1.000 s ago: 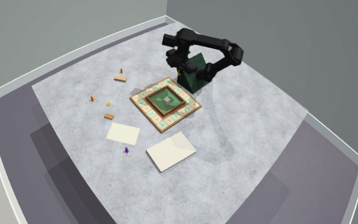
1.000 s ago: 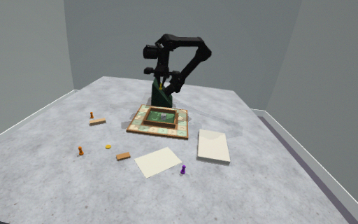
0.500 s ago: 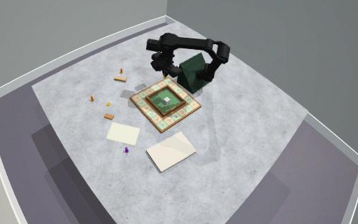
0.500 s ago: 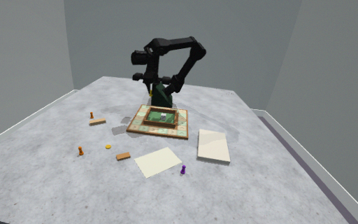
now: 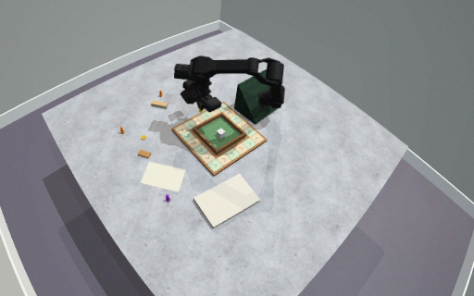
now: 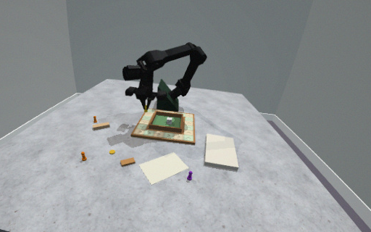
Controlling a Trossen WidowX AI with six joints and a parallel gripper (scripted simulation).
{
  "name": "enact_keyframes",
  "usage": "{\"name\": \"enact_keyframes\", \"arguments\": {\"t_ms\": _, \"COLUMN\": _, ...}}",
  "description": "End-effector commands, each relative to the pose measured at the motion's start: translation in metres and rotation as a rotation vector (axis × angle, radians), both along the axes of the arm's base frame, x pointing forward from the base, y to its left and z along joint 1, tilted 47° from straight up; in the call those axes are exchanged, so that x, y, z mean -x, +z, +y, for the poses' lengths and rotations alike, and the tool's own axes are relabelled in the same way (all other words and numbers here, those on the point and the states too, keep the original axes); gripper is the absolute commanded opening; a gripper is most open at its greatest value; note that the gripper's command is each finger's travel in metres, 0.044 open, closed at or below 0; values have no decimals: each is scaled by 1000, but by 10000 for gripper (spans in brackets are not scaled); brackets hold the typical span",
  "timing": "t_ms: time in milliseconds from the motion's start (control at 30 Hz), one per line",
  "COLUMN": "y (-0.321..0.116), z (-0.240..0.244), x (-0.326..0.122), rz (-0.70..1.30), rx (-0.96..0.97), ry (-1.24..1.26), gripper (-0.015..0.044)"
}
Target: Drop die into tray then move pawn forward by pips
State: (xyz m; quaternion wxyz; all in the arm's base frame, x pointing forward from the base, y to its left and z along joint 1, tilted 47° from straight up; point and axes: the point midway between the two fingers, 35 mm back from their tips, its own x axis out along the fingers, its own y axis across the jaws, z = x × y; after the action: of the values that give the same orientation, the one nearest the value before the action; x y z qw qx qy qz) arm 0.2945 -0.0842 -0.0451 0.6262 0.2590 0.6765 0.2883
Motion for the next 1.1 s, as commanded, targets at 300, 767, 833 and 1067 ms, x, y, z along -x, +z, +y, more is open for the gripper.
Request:
{"name": "enact_keyframes", "arguments": {"t_ms": 300, "y": -28, "z": 22, "x": -5, "rz": 2, "rx": -7, "ry": -5, "gripper": 0}}
{"name": "enact_keyframes", "arguments": {"t_ms": 767, "y": -39, "z": 34, "x": -3, "rz": 2, "rx": -7, "ry": -5, "gripper": 0}}
{"name": "enact_keyframes", "arguments": {"t_ms": 833, "y": -41, "z": 36, "x": -3, "rz": 2, "rx": -8, "ry": -5, "gripper": 0}}
{"name": "enact_keyframes", "arguments": {"t_ms": 1067, "y": -41, "z": 36, "x": -5, "rz": -6, "rx": -1, "ry": -1, "gripper": 79}}
